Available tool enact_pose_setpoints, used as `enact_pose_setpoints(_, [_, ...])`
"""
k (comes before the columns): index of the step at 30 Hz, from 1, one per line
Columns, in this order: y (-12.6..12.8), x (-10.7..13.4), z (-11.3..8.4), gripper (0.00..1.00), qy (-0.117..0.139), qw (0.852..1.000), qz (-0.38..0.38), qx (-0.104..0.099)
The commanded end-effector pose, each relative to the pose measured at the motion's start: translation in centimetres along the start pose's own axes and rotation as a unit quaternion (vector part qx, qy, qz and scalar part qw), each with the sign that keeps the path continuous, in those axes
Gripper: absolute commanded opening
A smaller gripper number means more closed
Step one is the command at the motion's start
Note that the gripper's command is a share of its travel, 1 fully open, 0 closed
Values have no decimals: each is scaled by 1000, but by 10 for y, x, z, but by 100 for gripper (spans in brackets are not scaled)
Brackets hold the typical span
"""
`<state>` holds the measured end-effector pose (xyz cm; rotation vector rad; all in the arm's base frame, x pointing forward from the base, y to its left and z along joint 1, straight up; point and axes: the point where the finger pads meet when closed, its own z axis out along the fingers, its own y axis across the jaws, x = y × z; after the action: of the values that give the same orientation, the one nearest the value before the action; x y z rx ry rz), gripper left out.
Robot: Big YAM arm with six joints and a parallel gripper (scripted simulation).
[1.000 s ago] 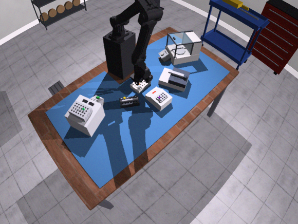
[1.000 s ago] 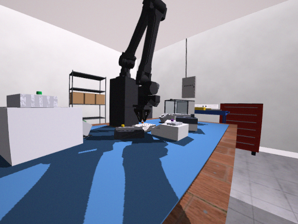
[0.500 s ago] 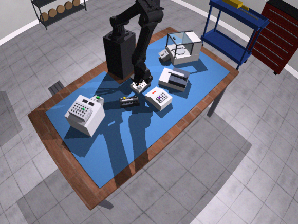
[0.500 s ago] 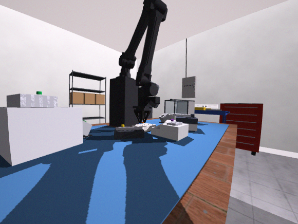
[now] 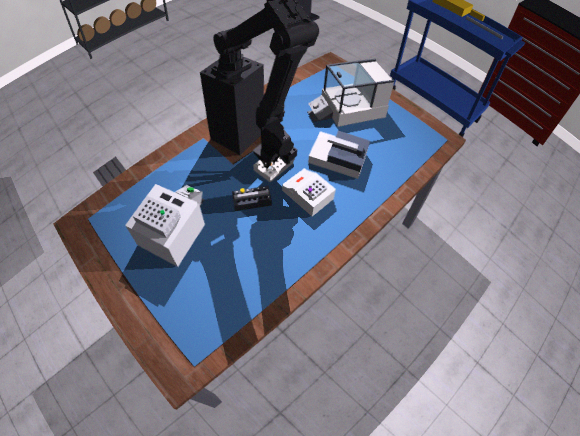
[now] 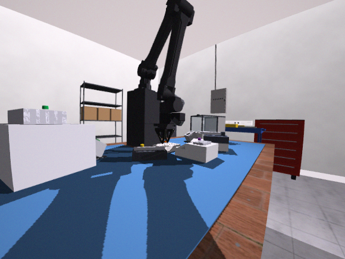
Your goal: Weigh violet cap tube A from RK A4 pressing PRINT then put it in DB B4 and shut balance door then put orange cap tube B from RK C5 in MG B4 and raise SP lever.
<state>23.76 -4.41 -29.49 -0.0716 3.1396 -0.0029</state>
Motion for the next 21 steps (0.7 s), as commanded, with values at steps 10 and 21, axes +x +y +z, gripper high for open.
enact_pose_setpoints(10, [1, 3, -1, 36, 2, 1000, 1, -1])
enact_pose_setpoints(21, [1, 3, -1, 36, 2, 1000, 1, -1])
